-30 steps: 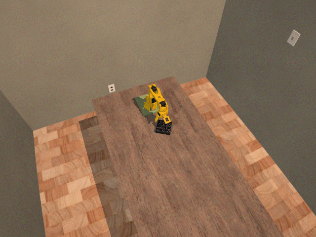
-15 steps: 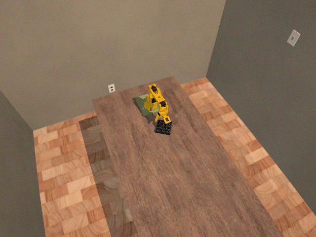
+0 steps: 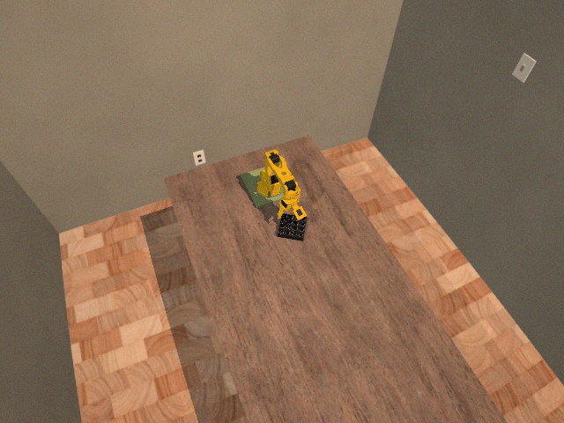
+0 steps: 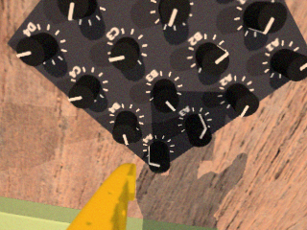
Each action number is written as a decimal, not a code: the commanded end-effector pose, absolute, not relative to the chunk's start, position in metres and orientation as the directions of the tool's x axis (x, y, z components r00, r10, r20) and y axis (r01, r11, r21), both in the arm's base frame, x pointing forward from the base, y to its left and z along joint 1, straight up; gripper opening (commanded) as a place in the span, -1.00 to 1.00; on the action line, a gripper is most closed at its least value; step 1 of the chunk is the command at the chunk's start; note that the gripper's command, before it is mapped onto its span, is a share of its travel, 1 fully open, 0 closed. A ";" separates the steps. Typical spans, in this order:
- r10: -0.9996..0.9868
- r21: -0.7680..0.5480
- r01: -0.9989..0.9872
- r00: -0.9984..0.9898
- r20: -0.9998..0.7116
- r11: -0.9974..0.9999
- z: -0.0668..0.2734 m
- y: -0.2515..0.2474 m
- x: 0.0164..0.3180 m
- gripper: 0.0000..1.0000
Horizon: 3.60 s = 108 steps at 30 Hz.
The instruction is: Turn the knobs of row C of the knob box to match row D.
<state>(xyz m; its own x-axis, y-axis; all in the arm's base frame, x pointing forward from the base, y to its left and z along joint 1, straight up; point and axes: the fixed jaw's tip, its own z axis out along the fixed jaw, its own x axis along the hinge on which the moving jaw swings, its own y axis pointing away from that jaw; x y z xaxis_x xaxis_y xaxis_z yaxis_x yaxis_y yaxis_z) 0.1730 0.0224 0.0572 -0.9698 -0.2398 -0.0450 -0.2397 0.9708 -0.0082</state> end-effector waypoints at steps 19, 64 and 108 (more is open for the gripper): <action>-0.665 -0.001 -0.665 -0.747 -0.001 0.747 0.052 0.020 0.164 -0.31; -0.700 -0.001 -0.700 0.714 0.001 -0.714 0.052 0.010 0.164 -0.62; 0.183 0.000 0.183 0.983 0.002 -0.983 0.052 0.008 0.171 -0.80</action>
